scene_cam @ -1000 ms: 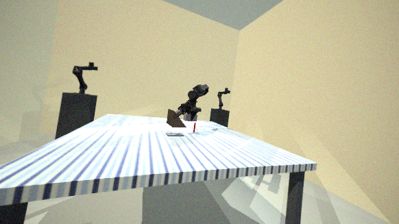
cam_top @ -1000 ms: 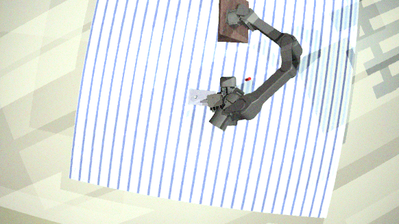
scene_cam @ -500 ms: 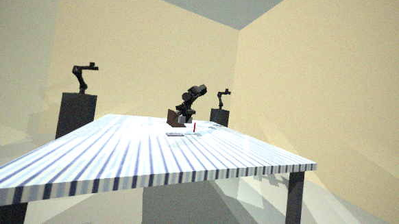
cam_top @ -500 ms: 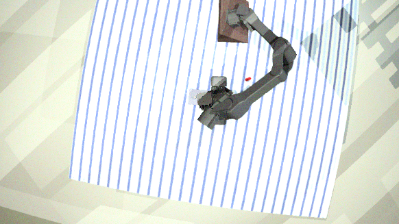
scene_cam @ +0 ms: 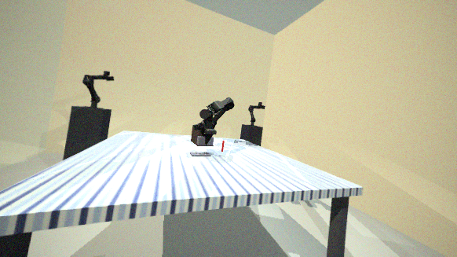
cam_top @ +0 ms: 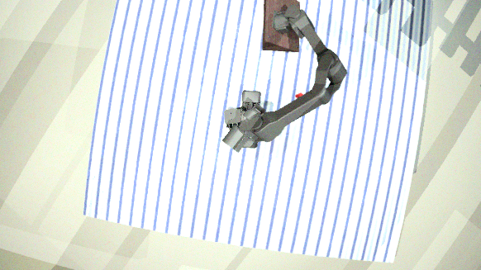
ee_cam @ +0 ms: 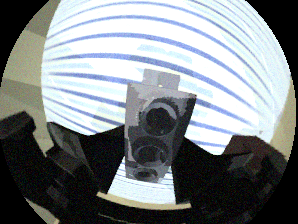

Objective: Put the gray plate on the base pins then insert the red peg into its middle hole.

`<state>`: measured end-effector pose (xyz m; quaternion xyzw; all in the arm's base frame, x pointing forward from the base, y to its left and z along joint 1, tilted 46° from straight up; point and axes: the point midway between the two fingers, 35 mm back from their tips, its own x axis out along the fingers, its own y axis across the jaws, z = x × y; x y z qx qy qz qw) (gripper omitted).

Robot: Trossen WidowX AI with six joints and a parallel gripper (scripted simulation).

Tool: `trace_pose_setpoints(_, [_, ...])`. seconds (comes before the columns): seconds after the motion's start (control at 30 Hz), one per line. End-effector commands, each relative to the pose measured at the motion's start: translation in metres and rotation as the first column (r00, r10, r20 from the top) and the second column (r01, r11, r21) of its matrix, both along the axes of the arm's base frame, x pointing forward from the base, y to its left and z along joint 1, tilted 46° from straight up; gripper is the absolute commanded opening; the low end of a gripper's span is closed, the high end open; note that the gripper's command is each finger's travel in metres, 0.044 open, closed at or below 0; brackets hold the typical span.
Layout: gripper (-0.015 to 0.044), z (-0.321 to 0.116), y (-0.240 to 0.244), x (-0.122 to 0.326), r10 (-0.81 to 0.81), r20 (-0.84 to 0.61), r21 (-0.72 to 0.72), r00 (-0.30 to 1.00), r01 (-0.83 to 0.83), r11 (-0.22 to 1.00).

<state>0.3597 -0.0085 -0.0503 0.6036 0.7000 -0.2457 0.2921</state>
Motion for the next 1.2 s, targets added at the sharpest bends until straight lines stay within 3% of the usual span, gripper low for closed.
trace_pose_setpoints(0.0, [0.0000,-0.015,-0.004,-0.002,-0.012,-0.016,-0.003,1.000,0.012,1.000])
trace_pose_setpoints(1.17, [0.0000,-0.034,0.004,-0.005,-0.019,-0.021,-0.002,1.000,0.019,1.000])
